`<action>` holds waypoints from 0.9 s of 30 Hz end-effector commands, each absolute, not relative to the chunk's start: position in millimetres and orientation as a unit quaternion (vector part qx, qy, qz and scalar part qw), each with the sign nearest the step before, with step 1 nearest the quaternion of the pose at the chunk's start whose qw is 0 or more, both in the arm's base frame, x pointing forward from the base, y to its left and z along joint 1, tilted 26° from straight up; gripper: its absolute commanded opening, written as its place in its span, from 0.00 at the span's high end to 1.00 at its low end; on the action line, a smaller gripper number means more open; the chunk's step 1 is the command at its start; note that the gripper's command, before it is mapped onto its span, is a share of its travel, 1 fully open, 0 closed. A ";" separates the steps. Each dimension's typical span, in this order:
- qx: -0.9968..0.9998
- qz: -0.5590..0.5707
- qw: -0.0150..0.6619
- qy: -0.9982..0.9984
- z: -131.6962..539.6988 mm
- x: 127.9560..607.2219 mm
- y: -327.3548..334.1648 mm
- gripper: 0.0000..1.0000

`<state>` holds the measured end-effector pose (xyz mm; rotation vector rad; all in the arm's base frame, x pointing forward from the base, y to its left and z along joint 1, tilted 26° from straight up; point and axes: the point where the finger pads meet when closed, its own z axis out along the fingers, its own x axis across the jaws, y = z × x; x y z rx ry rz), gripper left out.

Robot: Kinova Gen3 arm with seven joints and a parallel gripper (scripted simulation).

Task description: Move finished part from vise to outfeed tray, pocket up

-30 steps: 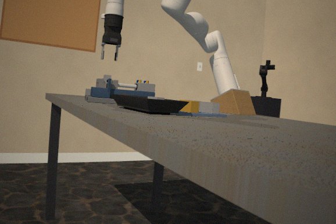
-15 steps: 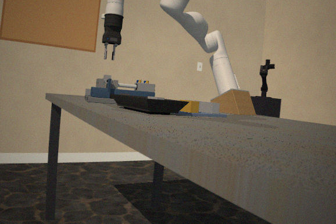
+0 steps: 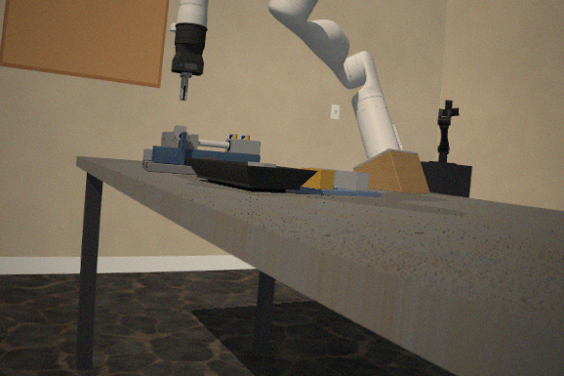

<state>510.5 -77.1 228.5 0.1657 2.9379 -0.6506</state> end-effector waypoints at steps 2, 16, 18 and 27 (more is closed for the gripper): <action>0.055 -0.215 0.065 0.973 229.3 510.6 -76.7 1.00; 0.055 -0.215 0.065 0.973 229.3 510.6 -76.7 1.00; 0.055 -0.215 0.065 0.973 229.3 510.6 -76.7 1.00; 0.055 -0.215 0.065 0.973 229.3 510.6 -76.7 0.00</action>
